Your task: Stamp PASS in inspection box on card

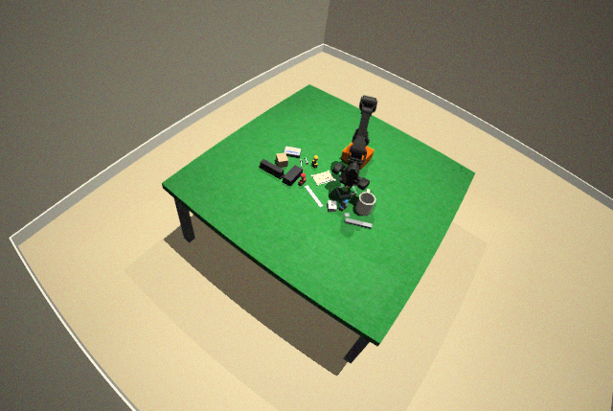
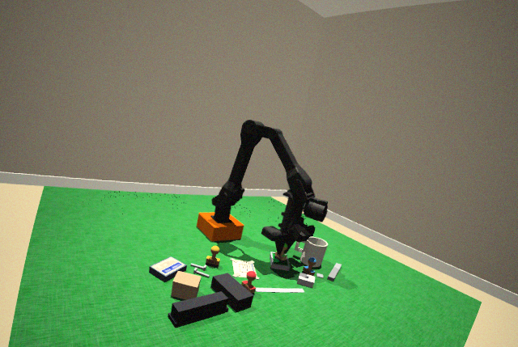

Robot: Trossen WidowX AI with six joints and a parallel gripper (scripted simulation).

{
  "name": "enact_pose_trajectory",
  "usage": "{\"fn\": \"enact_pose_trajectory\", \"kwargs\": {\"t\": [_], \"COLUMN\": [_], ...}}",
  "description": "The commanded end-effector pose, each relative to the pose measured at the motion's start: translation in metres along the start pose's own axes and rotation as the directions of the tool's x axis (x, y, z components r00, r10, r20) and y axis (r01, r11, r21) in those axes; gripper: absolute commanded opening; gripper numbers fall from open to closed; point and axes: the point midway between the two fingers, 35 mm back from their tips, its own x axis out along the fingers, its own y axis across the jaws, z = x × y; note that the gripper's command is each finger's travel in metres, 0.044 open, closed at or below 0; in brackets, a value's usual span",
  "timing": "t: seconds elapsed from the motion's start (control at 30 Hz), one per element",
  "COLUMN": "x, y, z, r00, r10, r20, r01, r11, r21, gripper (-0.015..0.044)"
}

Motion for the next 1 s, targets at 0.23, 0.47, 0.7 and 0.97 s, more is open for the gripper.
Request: {"fn": "enact_pose_trajectory", "kwargs": {"t": [0.23,0.47,0.7,0.97], "x": [-0.004,-0.007,-0.013,-0.025], "y": [-0.001,-0.001,-0.001,0.0], "z": [0.001,0.001,0.001,0.002], "r00": [1.0,1.0,1.0,1.0], "r10": [-0.005,-0.005,-0.005,-0.005], "r20": [0.001,0.001,0.001,0.001], "r01": [0.005,0.005,0.005,0.005], "r11": [1.0,1.0,1.0,1.0], "r21": [0.0,0.0,0.0,0.0], "gripper": [0.0,0.0,0.0,0.0]}}
